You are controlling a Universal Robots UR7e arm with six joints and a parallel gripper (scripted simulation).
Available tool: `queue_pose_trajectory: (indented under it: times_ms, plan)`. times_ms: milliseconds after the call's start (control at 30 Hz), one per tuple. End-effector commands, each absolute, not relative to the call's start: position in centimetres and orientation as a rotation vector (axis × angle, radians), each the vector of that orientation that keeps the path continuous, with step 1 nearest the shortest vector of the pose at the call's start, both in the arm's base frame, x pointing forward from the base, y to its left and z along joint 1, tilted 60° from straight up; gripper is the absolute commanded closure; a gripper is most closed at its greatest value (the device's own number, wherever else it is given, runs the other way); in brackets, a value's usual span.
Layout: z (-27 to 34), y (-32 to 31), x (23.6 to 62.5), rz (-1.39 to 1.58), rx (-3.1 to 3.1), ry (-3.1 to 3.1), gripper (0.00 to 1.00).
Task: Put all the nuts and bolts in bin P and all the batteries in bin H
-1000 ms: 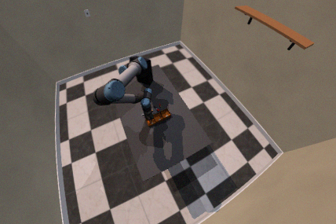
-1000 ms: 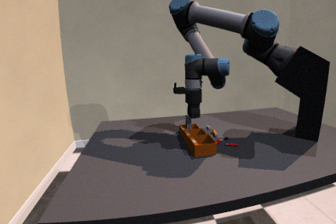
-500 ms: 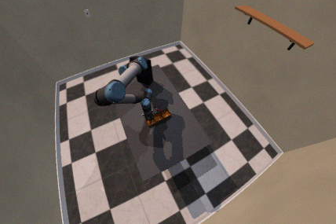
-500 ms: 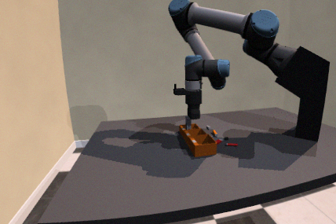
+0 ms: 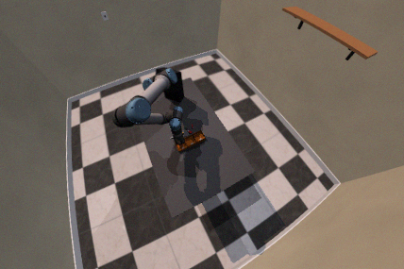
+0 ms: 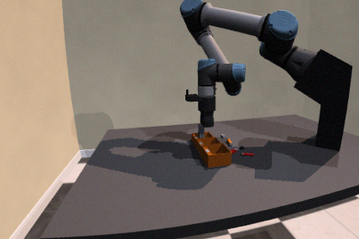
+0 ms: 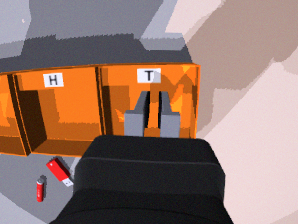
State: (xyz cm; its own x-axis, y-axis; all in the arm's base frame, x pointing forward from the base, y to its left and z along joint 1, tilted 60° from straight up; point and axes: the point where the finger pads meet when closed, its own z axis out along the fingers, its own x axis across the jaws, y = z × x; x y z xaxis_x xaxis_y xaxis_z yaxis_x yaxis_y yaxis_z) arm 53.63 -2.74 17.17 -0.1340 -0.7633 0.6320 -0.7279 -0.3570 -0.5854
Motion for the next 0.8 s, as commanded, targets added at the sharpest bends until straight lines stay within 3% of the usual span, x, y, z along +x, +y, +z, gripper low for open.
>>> queue_pose_trajectory:
  times_ms: [0,767]
  plan:
    - [17.21,-2.71,53.63,-1.541,-2.043,1.759,0.69]
    - [17.62,-2.29,53.10,-1.541,-2.042,1.759,0.69]
